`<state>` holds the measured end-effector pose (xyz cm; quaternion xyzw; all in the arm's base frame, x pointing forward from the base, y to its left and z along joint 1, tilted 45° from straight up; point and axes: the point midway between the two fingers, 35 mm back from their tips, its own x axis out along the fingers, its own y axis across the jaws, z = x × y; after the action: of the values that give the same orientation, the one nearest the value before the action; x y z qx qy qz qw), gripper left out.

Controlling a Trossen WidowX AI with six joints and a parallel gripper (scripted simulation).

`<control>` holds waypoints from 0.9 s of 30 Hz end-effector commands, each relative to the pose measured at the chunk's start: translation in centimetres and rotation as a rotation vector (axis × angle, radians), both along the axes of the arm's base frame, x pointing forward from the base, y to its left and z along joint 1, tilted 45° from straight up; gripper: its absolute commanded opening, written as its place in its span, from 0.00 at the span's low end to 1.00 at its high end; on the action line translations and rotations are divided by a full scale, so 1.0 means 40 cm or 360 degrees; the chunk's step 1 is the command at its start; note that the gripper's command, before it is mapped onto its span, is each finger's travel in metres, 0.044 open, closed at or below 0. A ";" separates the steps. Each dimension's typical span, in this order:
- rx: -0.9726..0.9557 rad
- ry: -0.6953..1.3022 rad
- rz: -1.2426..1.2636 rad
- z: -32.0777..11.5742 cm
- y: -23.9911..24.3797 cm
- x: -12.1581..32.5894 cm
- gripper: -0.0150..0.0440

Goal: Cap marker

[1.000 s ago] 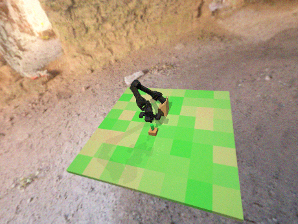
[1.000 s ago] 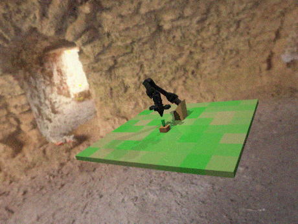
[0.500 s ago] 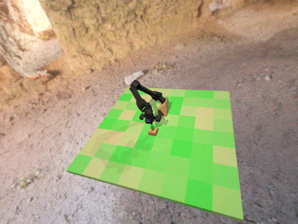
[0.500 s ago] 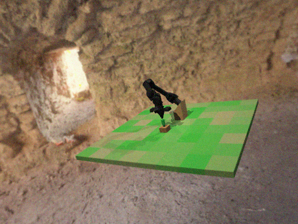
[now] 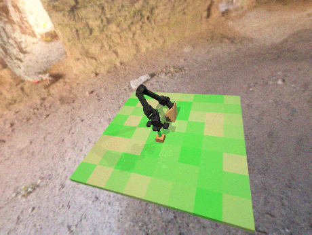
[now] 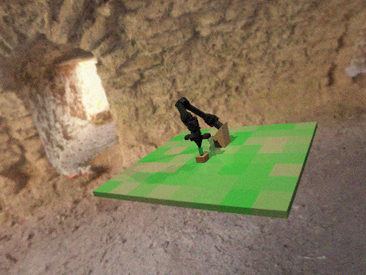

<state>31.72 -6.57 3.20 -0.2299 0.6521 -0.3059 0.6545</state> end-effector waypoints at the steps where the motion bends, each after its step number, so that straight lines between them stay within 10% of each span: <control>1: 0.0000 0.0000 0.0001 0.001 0.001 0.000 0.25; 18: 0.0005 0.0002 0.0002 0.159 0.160 0.011 0.25; 27: 0.0005 0.0002 0.0002 0.159 0.160 0.011 0.65</control>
<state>32.21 -0.19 9.56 -0.2330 0.6518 -0.3031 0.6550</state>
